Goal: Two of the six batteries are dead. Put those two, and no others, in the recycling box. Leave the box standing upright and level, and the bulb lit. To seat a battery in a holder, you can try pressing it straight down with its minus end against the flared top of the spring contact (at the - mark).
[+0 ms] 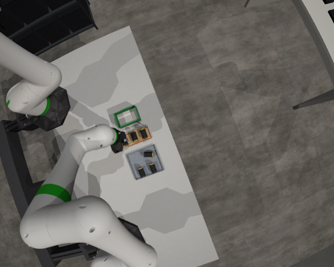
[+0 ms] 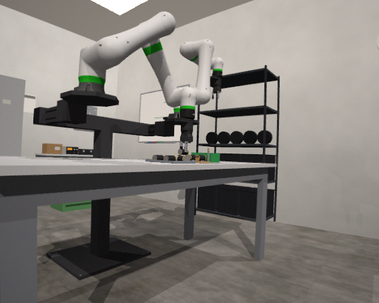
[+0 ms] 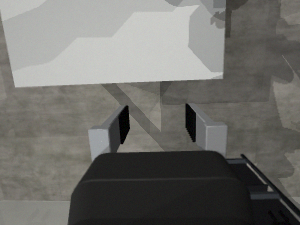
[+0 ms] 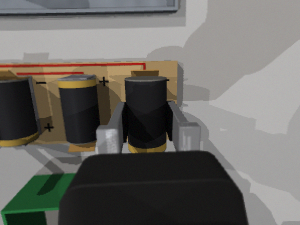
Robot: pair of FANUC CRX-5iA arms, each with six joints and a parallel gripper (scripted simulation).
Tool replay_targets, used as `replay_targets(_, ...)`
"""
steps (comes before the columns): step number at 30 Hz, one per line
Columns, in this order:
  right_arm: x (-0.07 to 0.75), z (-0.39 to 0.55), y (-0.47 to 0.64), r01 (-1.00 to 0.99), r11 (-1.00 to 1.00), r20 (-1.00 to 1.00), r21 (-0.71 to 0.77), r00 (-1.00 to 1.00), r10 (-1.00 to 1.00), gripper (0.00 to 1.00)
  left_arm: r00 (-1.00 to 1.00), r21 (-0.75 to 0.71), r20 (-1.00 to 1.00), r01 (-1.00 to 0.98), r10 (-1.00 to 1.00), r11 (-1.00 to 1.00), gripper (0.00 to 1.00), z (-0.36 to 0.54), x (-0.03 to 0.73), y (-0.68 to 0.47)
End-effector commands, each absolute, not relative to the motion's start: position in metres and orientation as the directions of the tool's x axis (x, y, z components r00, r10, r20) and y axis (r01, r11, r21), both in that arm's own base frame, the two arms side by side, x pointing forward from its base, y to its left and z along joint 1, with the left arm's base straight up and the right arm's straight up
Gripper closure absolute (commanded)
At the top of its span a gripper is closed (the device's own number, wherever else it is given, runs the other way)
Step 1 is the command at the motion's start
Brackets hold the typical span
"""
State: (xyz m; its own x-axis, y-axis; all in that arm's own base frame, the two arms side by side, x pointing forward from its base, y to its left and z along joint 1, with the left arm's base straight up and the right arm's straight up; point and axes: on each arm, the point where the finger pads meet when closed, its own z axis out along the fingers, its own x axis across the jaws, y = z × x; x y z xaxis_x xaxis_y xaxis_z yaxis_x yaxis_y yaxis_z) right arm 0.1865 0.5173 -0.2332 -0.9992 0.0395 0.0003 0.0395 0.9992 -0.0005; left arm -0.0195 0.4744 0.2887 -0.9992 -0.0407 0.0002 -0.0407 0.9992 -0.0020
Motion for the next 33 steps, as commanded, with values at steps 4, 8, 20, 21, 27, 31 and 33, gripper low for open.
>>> replay_targets(4, 0.187, -0.233, 0.518, 0.039, 0.999, 0.0, 0.002, -0.999, 0.039, 0.43, -0.999, 0.0, 0.0, -0.041, -0.041, 0.999, 0.0, 0.29, -0.019, 0.475)
replay_targets(8, 0.187, -0.235, 0.518, 0.039, 0.999, 0.0, 0.002, -0.999, 0.039, 0.43, -0.999, 0.0, 0.0, -0.041, -0.041, 0.999, 0.0, 0.29, -0.019, 0.475)
replay_targets(20, 0.187, -0.252, 0.518, 0.039, 0.999, 0.0, 0.002, -0.999, 0.039, 0.43, -0.999, 0.0, 0.0, -0.041, -0.041, 0.999, 0.0, 0.29, -0.019, 0.475)
replay_targets(21, 0.187, -0.253, 0.518, 0.039, 0.999, 0.0, 0.002, -0.999, 0.039, 0.43, -0.999, 0.0, 0.0, -0.041, -0.041, 0.999, 0.0, 0.29, -0.019, 0.475)
replay_targets(27, 0.187, -0.261, 0.518, 0.039, 0.999, 0.0, 0.002, -0.999, 0.039, 0.43, -0.999, 0.0, 0.0, -0.041, -0.041, 0.999, 0.0, 0.29, -0.019, 0.475)
replay_targets(31, 0.187, -0.263, 0.518, 0.039, 0.999, 0.0, 0.002, -0.999, 0.039, 0.43, -0.999, 0.0, 0.0, -0.041, -0.041, 0.999, 0.0, 0.29, -0.019, 0.475)
replay_targets(33, 0.187, -0.264, 0.518, 0.039, 0.999, 0.0, 0.002, -0.999, 0.039, 0.43, -0.999, 0.0, 0.0, -0.041, -0.041, 0.999, 0.0, 0.29, -0.019, 0.475)
